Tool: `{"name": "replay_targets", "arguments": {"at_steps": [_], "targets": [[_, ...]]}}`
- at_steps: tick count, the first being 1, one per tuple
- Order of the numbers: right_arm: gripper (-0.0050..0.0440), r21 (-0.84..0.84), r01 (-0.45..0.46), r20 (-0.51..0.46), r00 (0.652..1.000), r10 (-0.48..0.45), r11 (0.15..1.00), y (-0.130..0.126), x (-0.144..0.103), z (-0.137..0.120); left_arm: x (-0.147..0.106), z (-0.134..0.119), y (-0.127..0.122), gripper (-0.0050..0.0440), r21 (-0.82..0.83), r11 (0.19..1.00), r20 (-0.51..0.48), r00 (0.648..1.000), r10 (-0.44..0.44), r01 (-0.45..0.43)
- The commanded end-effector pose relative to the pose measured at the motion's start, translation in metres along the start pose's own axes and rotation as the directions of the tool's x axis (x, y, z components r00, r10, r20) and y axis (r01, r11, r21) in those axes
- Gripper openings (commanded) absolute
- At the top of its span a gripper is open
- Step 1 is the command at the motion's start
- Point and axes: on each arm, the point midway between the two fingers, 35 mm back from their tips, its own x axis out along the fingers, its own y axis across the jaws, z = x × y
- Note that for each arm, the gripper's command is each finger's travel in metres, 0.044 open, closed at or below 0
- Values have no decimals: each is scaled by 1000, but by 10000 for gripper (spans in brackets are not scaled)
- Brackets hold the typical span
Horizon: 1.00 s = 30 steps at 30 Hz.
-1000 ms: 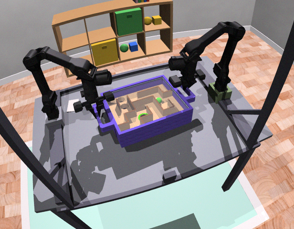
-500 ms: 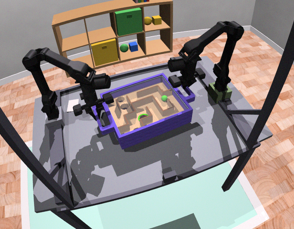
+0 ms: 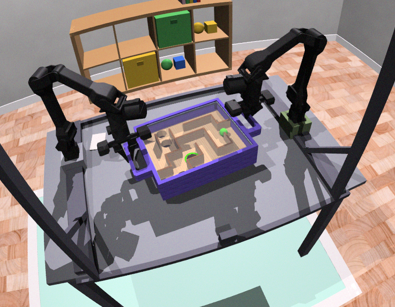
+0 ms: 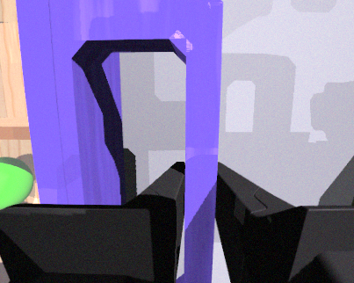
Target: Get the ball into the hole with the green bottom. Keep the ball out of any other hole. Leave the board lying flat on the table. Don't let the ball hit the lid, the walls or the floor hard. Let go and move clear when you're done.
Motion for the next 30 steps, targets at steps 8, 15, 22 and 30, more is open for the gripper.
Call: {"name": "replay_targets", "arguments": {"at_steps": [8,15,22,30], "targets": [[-50,17,-99,36,994,99,995,-7,11,-1,-30,-18,-11,-50,-8,999,-22,998,53,-54],[-50,20,-121,38,992,120,992,0,4,1,-34,-21,-9,-50,-6,999,-31,999,44,-44],[-50,8,-50,33,998,50,999,4,-8,4,-16,-12,-1,-50,8,1000,-27,1000,-6,6],[-50,5,-5,25,1000,4,1000,4,-17,4,-9,-11,-1,-50,21,998,-39,998,-51,52]]}}
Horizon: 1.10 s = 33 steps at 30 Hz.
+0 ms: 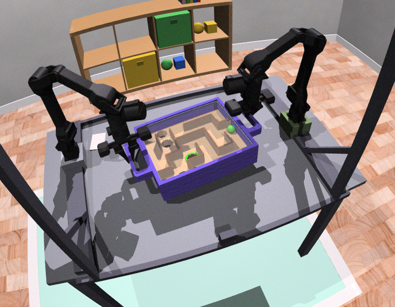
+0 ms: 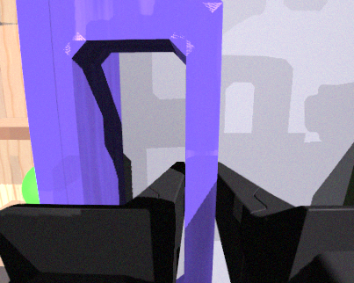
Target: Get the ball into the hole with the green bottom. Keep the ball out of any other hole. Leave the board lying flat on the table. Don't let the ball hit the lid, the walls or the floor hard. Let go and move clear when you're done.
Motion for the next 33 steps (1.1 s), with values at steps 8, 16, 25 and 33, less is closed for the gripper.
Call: {"name": "replay_targets", "arguments": {"at_steps": [8,16,25,33], "targets": [[-50,12,-62,62,996,62,998,-5,2,-2,-21,-19,-7,-50,2,1000,6,1000,16,-16],[-50,16,-123,8,992,123,992,-6,15,-1,-35,-19,-11,-50,-9,997,-41,997,72,-72],[-50,17,-141,19,990,141,990,1,9,1,-38,-21,-10,-50,-9,998,-48,997,63,-63],[-50,20,-119,32,992,119,993,-6,16,-1,-34,-20,-10,-50,-7,997,-26,997,75,-75]]}}
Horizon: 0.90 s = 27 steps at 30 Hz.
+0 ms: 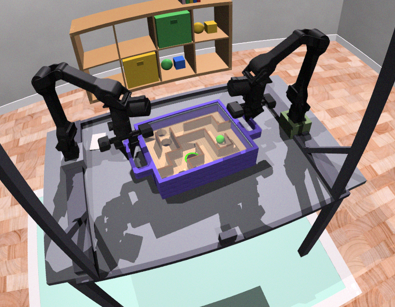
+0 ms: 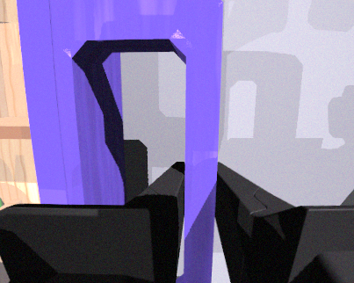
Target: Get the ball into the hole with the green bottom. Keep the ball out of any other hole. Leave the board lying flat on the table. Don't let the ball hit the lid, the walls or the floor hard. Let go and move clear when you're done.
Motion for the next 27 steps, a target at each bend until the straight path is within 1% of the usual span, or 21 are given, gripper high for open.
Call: {"name": "replay_targets", "arguments": {"at_steps": [1,3,4,5,6,7,8,10,11,15,16,18,27], "targets": [[-50,6,-36,17,999,36,999,0,-5,3,-21,-16,-3,-50,25,999,-54,998,-27,28],[-50,6,-36,17,999,36,999,0,-5,3,-21,-16,-3,-50,25,999,-54,998,-27,28],[-50,6,-44,1,999,44,999,6,-12,4,-16,-12,0,-50,24,999,-57,998,-28,29],[-50,6,-51,-9,999,51,999,-3,1,2,-25,-14,-5,-50,12,1000,-66,998,-4,5],[-50,7,-47,21,999,47,999,3,-8,3,-23,-16,-3,-50,16,1000,-50,998,-24,25],[-50,7,-44,16,999,44,999,-3,0,3,-21,-14,-5,-50,12,1000,-45,999,2,-2],[-50,6,-46,-6,999,46,999,-2,0,2,-25,-14,-5,-50,15,1000,-67,998,-16,17],[-50,8,-59,10,998,59,998,4,-7,5,-24,-15,-4,-50,21,1000,-63,998,-18,19],[-50,8,-60,-3,998,60,998,5,-7,4,-23,-15,-3,-50,21,1000,-66,998,-18,19],[-50,11,-59,17,998,58,998,4,-8,3,-23,-16,-4,-50,13,1000,-55,998,-19,20],[-50,11,-58,23,998,58,998,4,-8,3,-18,-15,-4,-50,8,1000,-40,999,-4,4],[-50,10,-58,19,998,57,998,4,-8,4,-23,-17,-4,-50,13,1000,-52,998,-19,20],[-50,10,-55,22,998,55,998,4,-8,4,-22,-17,-4,-50,14,1000,-49,999,-21,22]]}}
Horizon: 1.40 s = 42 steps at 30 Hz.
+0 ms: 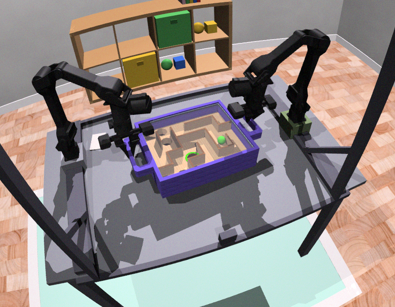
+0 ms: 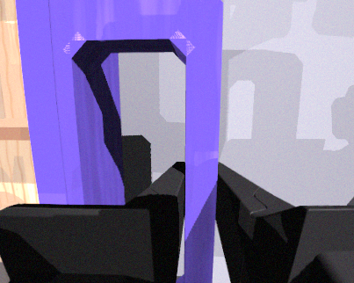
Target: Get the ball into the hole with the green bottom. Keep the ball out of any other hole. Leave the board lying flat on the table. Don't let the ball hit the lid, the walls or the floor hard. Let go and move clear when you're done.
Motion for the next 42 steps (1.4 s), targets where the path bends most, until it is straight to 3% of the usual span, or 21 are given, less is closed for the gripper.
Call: {"name": "replay_targets", "arguments": {"at_steps": [1,38,42], "targets": [[-50,7,-42,19,999,42,999,7,-13,5,-14,-13,-1,-50,19,999,-44,999,-29,30],[-50,5,-35,18,999,34,999,8,-12,6,-13,-13,0,-50,22,999,-43,999,-30,31],[-50,0,7,36,999,-7,1000,9,-17,4,-4,-11,3,-50,29,998,-15,998,-55,56]]}}
